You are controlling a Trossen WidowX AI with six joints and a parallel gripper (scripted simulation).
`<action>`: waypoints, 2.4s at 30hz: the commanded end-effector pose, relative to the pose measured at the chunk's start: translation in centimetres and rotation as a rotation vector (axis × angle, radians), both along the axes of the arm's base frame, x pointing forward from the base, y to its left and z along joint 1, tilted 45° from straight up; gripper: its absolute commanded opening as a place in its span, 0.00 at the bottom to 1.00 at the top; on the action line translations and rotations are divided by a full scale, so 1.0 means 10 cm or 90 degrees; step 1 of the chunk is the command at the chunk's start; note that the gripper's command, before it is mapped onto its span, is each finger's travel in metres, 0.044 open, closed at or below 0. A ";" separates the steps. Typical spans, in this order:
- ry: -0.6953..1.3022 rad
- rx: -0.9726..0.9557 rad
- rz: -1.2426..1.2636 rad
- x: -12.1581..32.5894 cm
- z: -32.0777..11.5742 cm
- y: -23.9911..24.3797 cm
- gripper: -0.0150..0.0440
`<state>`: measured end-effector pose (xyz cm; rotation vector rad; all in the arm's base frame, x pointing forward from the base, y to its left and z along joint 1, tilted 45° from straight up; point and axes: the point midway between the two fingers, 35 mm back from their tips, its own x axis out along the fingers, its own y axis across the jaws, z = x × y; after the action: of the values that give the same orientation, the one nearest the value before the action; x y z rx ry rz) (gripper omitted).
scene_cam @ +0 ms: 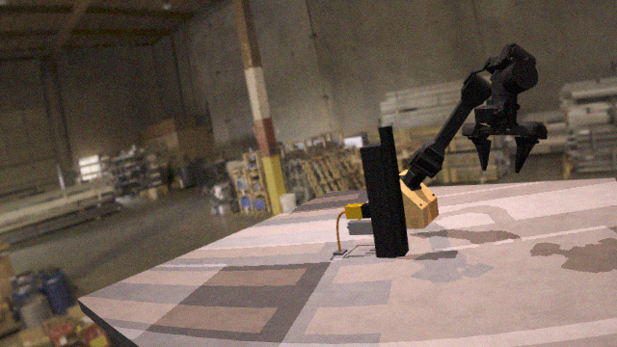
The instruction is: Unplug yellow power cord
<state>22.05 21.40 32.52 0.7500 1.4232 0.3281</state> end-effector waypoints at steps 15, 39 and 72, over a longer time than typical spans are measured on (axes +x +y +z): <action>-0.028 -0.081 -0.119 1.38 -0.97 -0.82 0.53; 0.422 -0.009 -0.341 1.10 -3.26 -2.48 0.53; 0.572 0.059 -0.404 0.68 -3.29 -2.31 0.53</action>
<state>28.88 -1.97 -1.03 1.4726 1.8931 -0.5093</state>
